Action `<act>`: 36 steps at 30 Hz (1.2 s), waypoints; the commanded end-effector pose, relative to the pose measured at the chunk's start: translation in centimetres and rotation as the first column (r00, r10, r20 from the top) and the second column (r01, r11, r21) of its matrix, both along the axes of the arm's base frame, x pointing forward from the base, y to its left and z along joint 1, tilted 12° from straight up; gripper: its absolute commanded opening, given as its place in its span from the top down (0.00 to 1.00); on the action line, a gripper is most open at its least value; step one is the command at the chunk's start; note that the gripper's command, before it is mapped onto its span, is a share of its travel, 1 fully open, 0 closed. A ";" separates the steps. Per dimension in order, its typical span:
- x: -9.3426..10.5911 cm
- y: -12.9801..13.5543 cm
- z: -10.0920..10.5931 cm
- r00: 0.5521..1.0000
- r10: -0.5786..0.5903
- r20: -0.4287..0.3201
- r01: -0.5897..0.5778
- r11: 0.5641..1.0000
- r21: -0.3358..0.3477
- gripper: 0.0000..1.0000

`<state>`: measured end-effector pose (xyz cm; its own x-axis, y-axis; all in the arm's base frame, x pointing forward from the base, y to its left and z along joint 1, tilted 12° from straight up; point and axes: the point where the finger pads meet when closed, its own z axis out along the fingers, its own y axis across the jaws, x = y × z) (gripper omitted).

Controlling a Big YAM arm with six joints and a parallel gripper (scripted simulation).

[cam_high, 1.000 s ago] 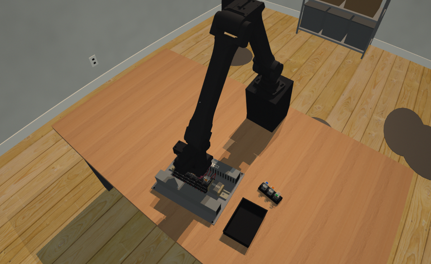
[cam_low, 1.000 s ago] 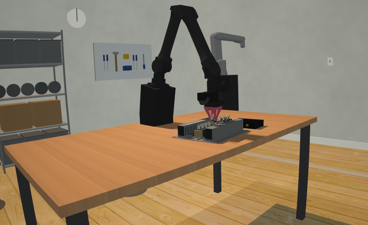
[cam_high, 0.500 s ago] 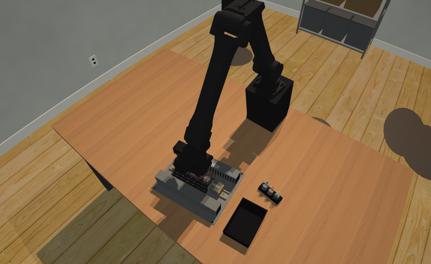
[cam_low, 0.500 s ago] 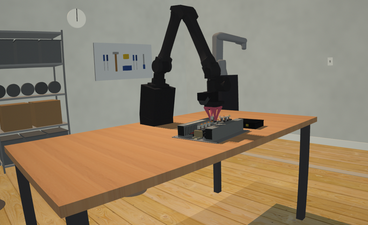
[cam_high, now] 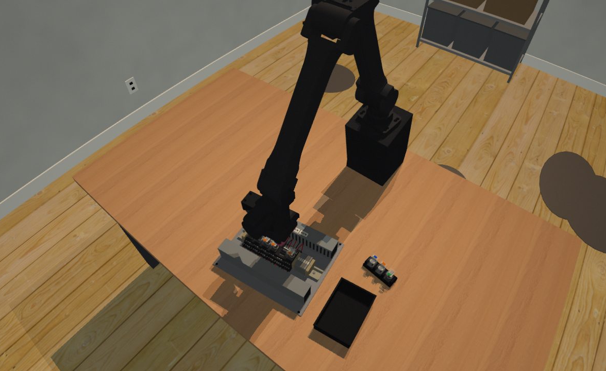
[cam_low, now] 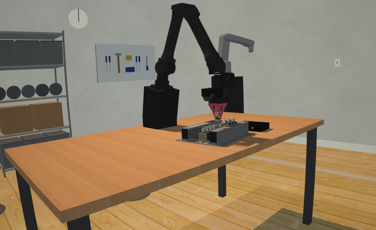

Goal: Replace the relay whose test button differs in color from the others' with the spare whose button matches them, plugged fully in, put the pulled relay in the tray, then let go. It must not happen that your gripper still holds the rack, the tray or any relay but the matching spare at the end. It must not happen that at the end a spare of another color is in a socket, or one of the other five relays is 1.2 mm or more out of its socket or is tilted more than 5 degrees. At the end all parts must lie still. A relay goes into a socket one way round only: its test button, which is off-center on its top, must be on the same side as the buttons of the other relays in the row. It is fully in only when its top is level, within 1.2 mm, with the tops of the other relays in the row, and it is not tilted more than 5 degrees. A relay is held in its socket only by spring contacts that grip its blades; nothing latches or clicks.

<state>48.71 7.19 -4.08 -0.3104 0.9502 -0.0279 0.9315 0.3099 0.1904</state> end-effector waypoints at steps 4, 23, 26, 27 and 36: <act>0.5 0.1 3.4 0.999 -0.006 0.037 0.006 1.000 0.003 1.00; 1.2 0.1 5.0 0.998 -0.007 0.055 0.006 1.000 0.005 1.00; 1.3 0.1 5.0 0.998 -0.007 0.056 0.006 1.000 0.005 1.00; 1.3 0.1 5.0 0.998 -0.007 0.056 0.006 1.000 0.005 1.00; 1.3 0.1 4.9 0.998 -0.007 0.056 0.006 1.000 0.005 1.00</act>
<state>48.17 7.12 -1.35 -0.3103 0.9502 -0.0281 0.9313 0.3098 0.1915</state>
